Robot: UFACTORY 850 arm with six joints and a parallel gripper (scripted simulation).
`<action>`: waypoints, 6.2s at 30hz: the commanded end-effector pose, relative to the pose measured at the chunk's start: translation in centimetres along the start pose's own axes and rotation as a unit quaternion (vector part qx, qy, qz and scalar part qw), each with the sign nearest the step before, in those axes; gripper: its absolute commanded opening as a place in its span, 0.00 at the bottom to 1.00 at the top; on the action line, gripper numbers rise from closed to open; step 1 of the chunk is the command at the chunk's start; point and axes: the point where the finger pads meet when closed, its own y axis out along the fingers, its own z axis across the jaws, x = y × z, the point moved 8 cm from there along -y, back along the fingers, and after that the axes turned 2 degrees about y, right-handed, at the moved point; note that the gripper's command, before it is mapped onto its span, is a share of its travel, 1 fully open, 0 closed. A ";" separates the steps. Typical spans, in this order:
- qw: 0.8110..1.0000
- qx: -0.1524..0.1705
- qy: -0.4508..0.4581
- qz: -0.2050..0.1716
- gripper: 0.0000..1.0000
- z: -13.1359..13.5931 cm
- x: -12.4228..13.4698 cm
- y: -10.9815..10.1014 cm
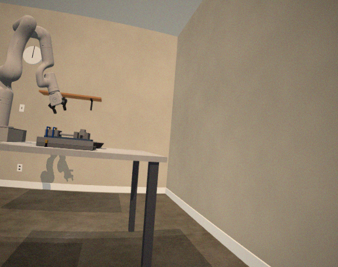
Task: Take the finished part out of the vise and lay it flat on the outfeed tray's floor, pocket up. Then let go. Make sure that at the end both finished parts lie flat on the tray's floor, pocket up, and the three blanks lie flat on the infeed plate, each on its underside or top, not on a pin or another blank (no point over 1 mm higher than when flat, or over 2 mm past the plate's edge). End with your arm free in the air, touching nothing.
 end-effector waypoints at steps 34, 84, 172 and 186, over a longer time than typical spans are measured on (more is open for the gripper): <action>0.979 0.031 0.195 -0.049 1.00 7.4 0.7 2.4; 0.603 0.103 0.771 -0.177 1.00 30.0 16.2 9.8; 0.136 0.088 0.970 -0.182 0.00 40.0 35.8 12.9; 0.136 0.088 0.970 -0.182 0.69 40.0 35.8 12.9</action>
